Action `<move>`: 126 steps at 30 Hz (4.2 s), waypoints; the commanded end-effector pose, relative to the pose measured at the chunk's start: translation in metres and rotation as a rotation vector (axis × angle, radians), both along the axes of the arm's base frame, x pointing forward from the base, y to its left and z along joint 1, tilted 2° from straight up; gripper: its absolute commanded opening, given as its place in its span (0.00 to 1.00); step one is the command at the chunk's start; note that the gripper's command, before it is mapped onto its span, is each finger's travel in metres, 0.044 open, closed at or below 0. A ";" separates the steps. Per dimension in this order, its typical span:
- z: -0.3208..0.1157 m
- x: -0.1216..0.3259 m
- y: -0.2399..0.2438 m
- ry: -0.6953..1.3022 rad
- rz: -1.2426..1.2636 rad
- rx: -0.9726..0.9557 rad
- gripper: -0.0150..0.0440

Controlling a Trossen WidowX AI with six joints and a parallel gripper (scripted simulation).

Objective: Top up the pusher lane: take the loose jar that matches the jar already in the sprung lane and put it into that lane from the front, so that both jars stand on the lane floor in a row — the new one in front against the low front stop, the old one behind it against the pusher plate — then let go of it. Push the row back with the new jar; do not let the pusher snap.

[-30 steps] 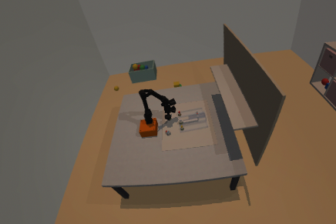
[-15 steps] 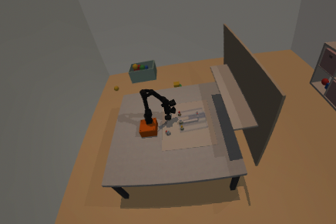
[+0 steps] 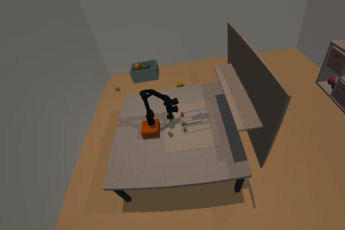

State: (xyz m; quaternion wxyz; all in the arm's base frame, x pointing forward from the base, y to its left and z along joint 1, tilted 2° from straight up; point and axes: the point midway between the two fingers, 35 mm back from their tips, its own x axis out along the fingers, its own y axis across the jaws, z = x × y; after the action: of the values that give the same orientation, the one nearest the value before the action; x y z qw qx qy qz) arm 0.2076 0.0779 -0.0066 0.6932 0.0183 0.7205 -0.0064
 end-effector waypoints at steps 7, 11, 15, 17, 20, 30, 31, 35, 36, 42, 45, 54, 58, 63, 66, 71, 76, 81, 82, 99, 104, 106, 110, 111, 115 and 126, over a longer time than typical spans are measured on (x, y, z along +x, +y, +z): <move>0.075 0.000 0.006 -0.021 -0.002 0.011 0.25; 0.080 -0.001 0.006 -0.021 -0.002 0.011 0.25; 0.078 0.001 0.004 -0.019 -0.004 0.010 0.25; 0.076 0.005 -0.001 -0.016 -0.008 0.008 0.25; 0.070 0.013 -0.010 -0.009 -0.014 0.005 0.25; 0.050 0.041 -0.045 -0.002 -0.006 0.003 0.25; 0.048 0.044 -0.049 -0.003 -0.002 0.004 0.25; 0.041 0.056 -0.064 -0.012 0.023 0.005 0.25; 0.038 0.060 -0.069 -0.014 0.030 0.005 0.25; 0.026 0.075 -0.094 -0.027 0.067 0.004 0.25; 0.026 0.076 -0.095 -0.028 0.068 0.004 0.25; 0.002 0.076 -0.094 -0.027 0.068 0.004 0.25; 0.001 0.076 -0.094 -0.027 0.068 0.004 0.25; 0.001 0.078 -0.094 -0.028 0.068 0.004 0.25; 0.001 0.079 -0.094 -0.028 0.068 0.004 0.25; 0.001 0.082 -0.094 -0.028 0.068 0.004 0.25; 0.001 0.084 -0.094 -0.028 0.068 0.004 0.25; 0.001 0.086 -0.094 -0.028 0.068 0.004 0.25; 0.001 0.087 -0.094 -0.028 0.068 0.004 0.25; 0.001 0.095 -0.094 -0.029 0.068 0.004 0.25; 0.001 0.097 -0.094 -0.029 0.068 0.004 0.25; 0.001 0.098 -0.094 -0.029 0.068 0.004 0.25; 0.001 0.100 -0.094 -0.029 0.068 0.004 0.25; 0.001 0.101 -0.094 -0.029 0.068 0.004 0.25; 0.001 0.102 -0.094 -0.029 0.068 0.004 0.25; 0.002 0.108 -0.093 -0.030 0.068 0.004 0.25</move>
State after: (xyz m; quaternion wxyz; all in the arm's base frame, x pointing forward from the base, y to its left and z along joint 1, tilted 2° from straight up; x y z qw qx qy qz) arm 0.3038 -0.0151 -0.0079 0.6929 -0.0044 0.7208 0.0208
